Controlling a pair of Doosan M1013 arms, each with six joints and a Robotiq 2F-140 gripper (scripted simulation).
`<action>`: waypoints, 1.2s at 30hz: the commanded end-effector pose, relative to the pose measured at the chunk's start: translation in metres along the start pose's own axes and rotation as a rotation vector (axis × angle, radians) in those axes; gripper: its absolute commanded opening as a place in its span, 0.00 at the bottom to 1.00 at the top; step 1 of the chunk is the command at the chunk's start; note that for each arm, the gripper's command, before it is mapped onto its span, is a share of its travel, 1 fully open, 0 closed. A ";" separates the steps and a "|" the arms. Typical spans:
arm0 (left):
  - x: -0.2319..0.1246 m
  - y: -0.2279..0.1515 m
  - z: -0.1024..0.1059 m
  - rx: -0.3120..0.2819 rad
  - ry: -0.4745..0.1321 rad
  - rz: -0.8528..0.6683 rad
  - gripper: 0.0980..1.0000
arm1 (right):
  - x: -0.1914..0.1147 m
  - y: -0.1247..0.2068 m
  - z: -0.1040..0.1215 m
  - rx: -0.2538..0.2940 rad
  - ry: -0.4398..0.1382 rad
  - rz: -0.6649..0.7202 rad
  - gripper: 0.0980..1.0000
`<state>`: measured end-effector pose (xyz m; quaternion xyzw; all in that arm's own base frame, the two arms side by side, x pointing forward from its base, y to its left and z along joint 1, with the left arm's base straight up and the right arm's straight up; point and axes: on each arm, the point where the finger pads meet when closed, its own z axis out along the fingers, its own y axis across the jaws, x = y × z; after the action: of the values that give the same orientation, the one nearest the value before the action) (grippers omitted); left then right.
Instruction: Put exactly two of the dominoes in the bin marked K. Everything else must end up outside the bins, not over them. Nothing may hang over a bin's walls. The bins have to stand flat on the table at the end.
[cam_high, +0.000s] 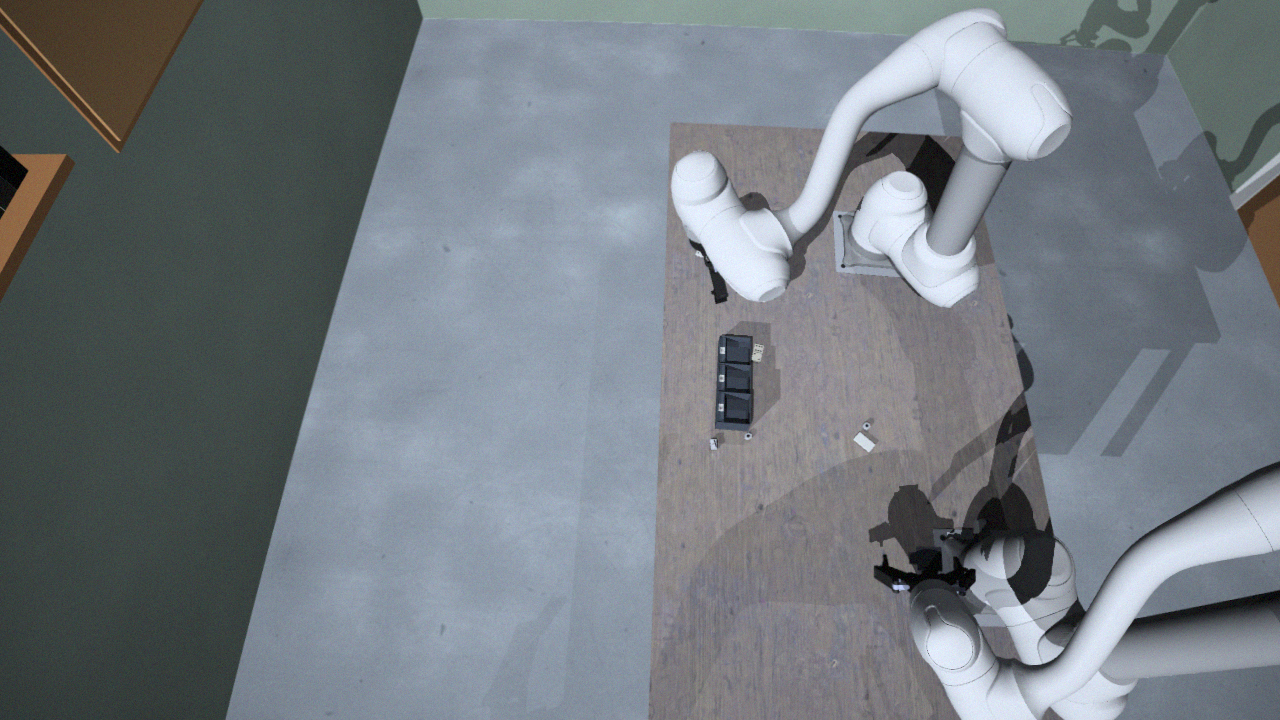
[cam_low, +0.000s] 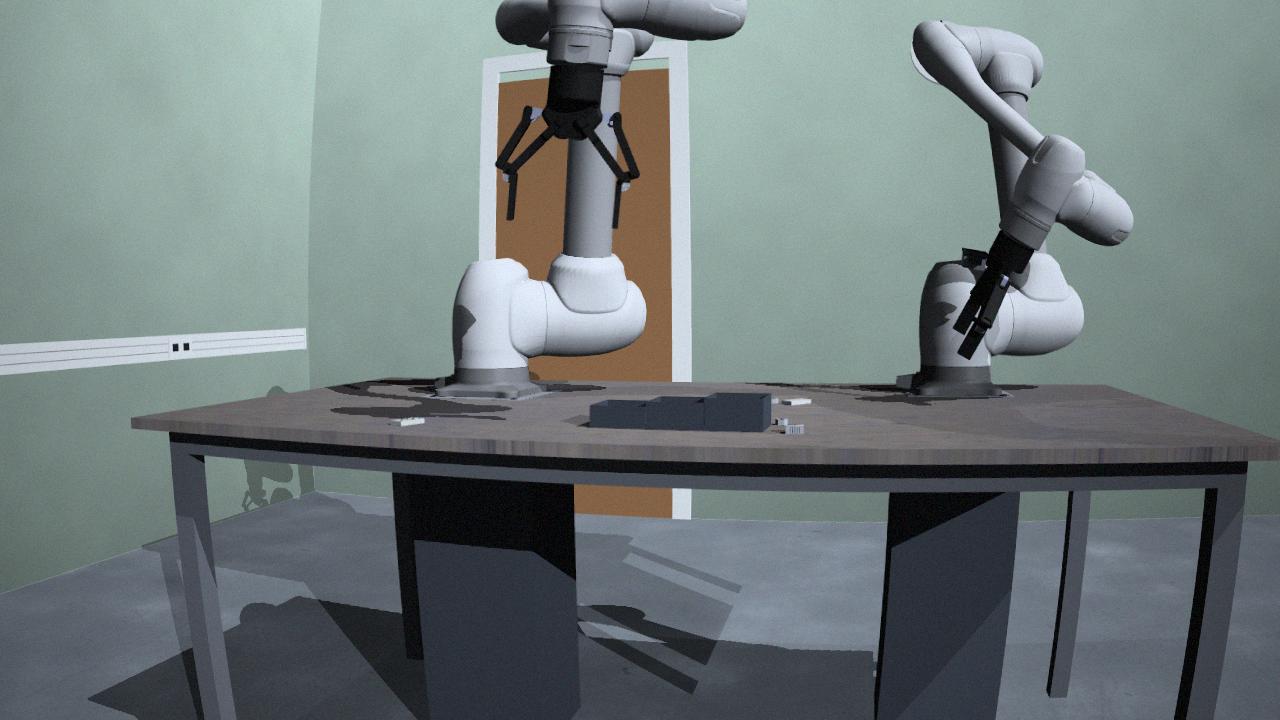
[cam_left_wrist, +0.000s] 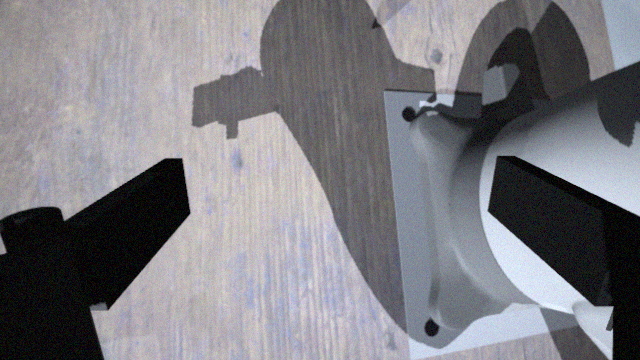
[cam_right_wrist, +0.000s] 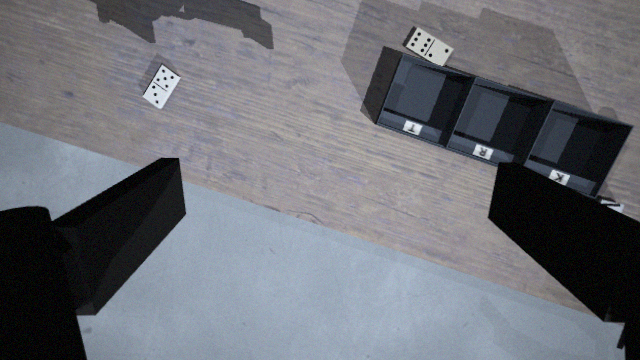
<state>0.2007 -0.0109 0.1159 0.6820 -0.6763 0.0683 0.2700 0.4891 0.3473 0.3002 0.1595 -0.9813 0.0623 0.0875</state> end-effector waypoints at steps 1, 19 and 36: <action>0.000 0.000 0.000 0.000 0.000 0.000 1.00 | 0.004 -0.005 -0.002 0.010 -0.007 0.023 1.00; 0.000 0.000 0.000 0.000 0.000 0.000 1.00 | 0.014 -0.021 -0.004 0.042 -0.029 0.128 1.00; 0.000 0.000 0.000 0.000 0.000 0.000 1.00 | 0.028 -0.043 -0.006 0.084 -0.066 0.279 1.00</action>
<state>0.2007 -0.0109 0.1159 0.6820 -0.6763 0.0683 0.2700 0.4797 0.3076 0.3123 0.0474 -0.9923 0.1030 0.0495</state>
